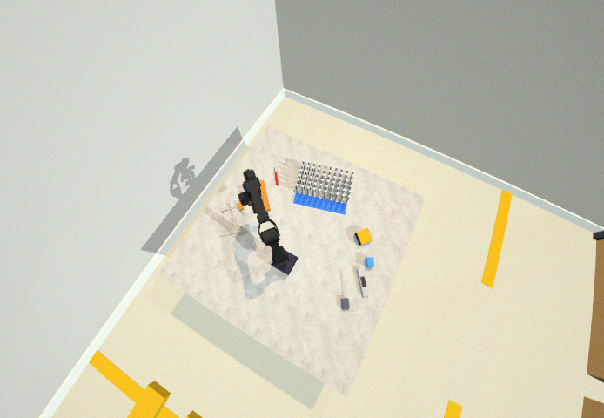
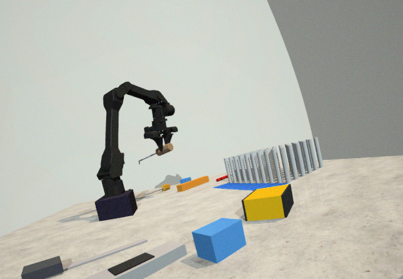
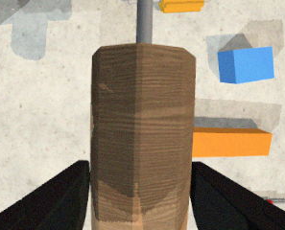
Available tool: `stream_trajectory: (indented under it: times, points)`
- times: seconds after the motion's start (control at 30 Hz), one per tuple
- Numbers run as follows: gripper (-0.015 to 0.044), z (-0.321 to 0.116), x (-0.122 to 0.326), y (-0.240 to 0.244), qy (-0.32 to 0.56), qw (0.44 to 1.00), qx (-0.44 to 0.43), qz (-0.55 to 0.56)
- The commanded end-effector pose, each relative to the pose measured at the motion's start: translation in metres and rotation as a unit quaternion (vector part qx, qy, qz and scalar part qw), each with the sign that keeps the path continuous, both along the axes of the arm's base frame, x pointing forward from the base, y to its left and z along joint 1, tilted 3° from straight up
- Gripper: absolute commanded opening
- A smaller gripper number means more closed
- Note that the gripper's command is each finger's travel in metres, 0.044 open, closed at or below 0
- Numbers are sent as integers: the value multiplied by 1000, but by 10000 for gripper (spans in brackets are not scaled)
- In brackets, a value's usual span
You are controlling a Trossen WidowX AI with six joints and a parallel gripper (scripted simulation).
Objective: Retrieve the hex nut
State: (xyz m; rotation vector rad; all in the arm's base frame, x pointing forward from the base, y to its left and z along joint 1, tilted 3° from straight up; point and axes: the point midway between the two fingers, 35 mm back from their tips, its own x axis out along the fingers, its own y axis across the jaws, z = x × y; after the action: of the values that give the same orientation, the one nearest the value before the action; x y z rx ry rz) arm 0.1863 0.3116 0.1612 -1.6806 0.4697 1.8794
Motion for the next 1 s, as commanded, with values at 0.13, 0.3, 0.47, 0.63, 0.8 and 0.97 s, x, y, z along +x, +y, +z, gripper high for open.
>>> stream_trajectory:
  times: [0.13,0.3,0.47,0.63,0.8,0.97]
  points:
    - [0,6,30,-40,-18,990,-1,-143]
    - [0,7,45,-65,-26,974,-3,-226]
    - [0,7,58,-90,-35,951,-4,-308]
    - [0,7,68,-116,-43,921,-4,-387]
    - [0,7,76,-143,-52,884,-3,-464]
    - [0,6,82,-169,-60,841,0,-538]
